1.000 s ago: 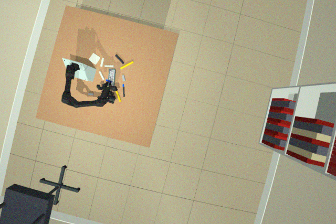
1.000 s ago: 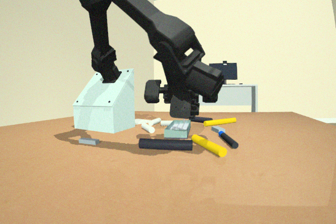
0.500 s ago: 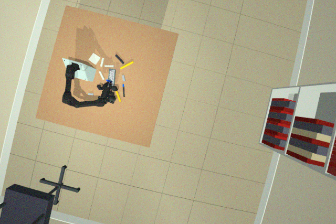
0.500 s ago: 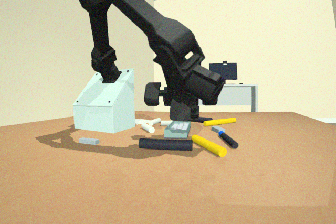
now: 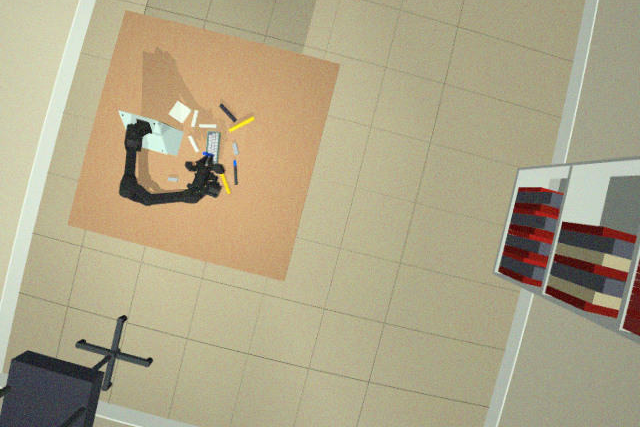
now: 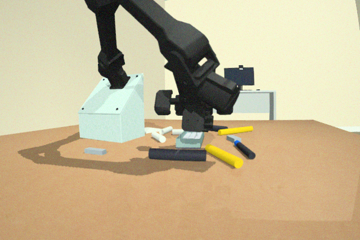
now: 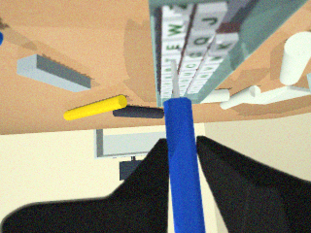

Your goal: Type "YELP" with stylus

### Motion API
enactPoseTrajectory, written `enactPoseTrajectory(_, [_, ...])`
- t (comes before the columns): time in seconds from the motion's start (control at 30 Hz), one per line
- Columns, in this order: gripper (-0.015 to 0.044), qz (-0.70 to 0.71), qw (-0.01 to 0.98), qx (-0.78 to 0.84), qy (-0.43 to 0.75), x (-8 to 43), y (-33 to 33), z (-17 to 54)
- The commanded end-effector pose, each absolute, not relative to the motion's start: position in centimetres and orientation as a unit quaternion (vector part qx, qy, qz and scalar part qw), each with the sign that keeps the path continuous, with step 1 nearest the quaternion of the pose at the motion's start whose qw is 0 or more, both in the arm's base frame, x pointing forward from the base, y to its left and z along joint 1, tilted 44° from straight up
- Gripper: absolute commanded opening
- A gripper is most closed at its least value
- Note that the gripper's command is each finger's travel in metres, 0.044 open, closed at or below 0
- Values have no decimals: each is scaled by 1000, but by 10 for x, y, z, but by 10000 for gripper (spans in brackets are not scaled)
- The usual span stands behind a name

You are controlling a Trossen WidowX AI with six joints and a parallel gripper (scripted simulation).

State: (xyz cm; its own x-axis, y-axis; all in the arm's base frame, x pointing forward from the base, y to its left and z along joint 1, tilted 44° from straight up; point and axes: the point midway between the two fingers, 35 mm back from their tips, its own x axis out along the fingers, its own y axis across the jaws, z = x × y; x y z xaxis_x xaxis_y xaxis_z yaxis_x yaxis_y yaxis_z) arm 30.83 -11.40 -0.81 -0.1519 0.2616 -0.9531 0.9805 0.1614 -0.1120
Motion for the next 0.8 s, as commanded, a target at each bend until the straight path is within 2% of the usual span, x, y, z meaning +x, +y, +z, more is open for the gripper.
enactPoseTrajectory(0.0, [81,-422,427,490,632,308,-116,-10])
enactPoseTrajectory(0.77, [81,-422,427,490,632,308,-121,-15])
